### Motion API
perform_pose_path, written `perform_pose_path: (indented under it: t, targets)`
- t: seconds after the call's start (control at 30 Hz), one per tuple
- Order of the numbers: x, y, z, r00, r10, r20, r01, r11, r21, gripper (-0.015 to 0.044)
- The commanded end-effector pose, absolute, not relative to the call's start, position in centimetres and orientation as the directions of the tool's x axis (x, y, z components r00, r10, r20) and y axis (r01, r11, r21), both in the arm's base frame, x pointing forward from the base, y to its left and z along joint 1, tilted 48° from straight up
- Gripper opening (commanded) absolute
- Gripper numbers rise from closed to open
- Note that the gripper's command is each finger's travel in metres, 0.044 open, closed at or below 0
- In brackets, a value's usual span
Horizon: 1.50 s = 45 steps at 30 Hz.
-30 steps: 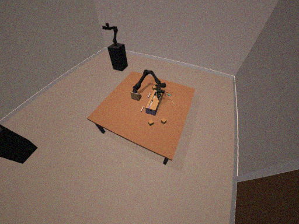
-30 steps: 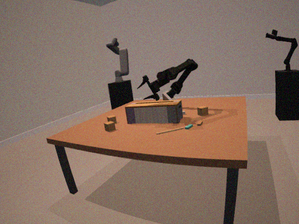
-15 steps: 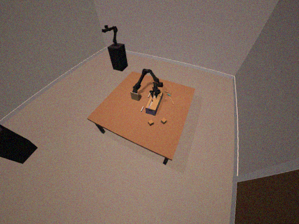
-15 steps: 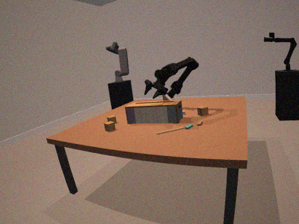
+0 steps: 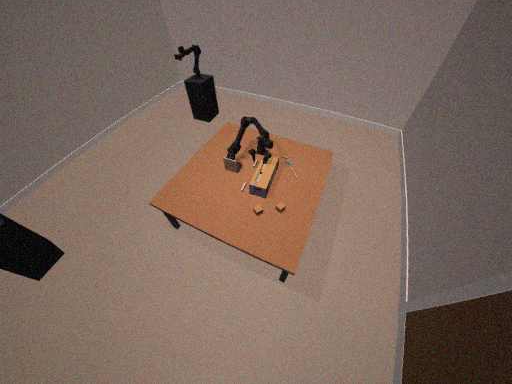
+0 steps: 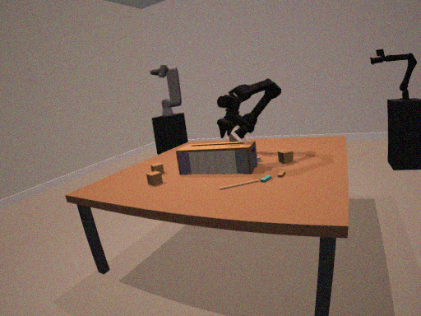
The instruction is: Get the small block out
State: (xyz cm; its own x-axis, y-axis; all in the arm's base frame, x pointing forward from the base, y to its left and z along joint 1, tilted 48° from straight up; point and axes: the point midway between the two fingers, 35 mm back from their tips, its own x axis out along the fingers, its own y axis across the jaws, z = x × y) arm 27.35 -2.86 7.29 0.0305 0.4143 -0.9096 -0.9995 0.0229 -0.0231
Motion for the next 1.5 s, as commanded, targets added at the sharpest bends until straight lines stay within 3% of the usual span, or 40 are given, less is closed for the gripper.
perform_pose_path:
  t: [0.0,1.47]
  targets:
    - [26.4,-2.3,7.9,0.02,0.469,-0.883,-0.997,-0.054,-0.052,0.04]
    - [26.8,2.2,4.0,0.022,0.469,-0.883,-0.997,-0.054,-0.053,0.04]
